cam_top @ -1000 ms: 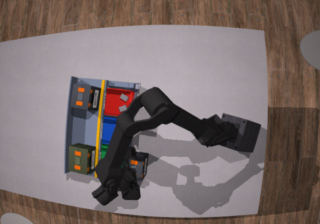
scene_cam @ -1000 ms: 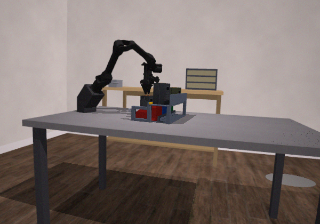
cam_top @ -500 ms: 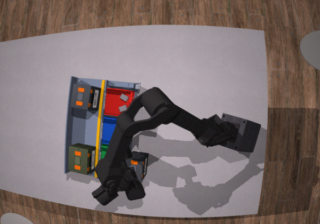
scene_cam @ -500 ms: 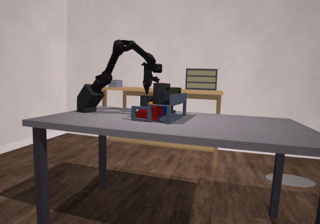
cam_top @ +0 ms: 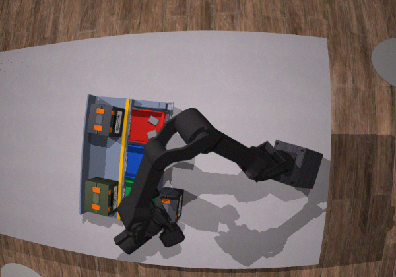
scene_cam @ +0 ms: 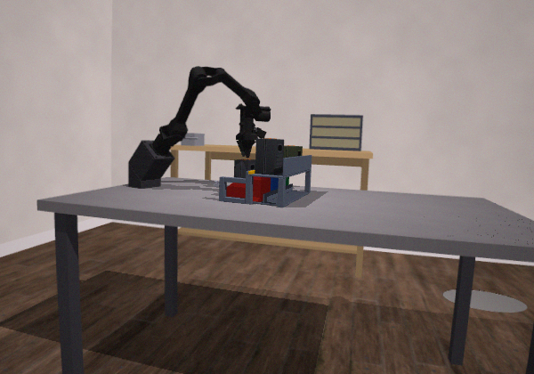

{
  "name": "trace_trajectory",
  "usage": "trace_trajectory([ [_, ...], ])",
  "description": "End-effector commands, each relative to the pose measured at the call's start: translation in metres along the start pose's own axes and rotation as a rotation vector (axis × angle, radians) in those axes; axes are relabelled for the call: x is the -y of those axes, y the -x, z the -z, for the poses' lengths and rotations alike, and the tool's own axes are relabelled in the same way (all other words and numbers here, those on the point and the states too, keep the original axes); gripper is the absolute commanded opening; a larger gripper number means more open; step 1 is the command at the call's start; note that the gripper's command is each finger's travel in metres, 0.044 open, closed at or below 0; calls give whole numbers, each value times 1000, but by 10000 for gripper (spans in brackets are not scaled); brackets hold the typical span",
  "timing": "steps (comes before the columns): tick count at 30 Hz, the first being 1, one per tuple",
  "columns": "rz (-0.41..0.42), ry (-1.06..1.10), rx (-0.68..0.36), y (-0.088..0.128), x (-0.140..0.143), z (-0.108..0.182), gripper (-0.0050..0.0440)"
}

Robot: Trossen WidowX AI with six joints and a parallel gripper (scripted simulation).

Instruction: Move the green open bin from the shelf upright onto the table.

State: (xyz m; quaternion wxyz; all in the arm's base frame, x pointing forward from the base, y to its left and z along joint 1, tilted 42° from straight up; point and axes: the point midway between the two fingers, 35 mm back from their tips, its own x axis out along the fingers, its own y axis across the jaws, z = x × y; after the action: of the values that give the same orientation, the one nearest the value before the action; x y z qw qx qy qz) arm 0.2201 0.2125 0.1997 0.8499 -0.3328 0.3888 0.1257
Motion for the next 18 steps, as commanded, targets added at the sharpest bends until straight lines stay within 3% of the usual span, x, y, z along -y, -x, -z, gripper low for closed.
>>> trace_trajectory([
  [1, -4, 127, 16, 4, 2, -2, 440],
  [12, -4, 127, 16, 4, 2, -2, 440],
  [18, -2, 379, 17, 4, 2, -2, 440],
])
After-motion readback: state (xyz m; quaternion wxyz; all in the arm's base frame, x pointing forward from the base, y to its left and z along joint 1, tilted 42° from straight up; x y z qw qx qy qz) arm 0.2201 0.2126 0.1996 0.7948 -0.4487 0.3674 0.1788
